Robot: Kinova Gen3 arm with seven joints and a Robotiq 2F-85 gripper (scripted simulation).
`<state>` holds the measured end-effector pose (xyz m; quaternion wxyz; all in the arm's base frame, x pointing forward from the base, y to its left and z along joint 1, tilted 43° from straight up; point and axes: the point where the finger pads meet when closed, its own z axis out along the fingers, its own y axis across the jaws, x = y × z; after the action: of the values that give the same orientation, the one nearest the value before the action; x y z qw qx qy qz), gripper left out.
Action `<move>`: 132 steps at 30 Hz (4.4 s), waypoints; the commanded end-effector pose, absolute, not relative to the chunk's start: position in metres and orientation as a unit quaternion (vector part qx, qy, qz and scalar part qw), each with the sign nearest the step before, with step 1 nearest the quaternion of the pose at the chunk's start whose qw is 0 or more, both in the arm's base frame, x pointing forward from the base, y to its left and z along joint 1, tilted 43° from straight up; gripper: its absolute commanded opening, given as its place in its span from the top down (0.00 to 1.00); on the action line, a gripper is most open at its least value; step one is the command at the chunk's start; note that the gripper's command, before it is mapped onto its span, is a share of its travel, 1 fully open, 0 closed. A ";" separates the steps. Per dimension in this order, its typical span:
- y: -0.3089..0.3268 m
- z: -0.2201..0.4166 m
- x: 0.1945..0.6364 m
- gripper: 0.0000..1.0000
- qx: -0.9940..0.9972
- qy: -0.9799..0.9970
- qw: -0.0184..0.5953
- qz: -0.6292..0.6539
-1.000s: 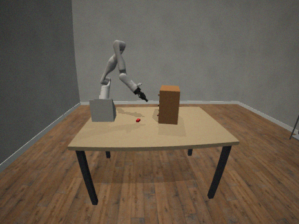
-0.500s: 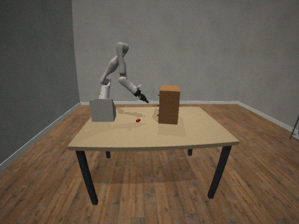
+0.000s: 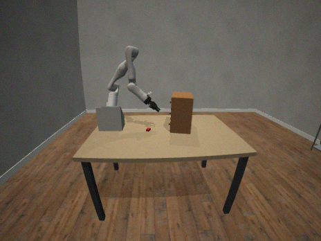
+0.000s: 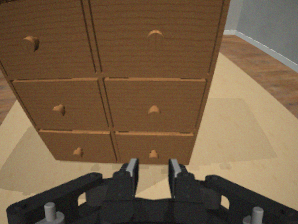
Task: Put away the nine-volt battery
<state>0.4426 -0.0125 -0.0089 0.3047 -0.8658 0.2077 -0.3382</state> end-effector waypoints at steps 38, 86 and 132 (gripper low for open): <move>-0.006 -0.028 0.493 0.67 -0.866 0.208 0.304 -0.339; -0.005 -0.033 0.506 0.67 -0.866 0.208 0.304 -0.339; -0.007 -0.037 0.532 0.67 -0.866 0.208 0.304 -0.339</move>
<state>0.5278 -0.0056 -0.0368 0.3050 -0.8661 0.2084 -0.3367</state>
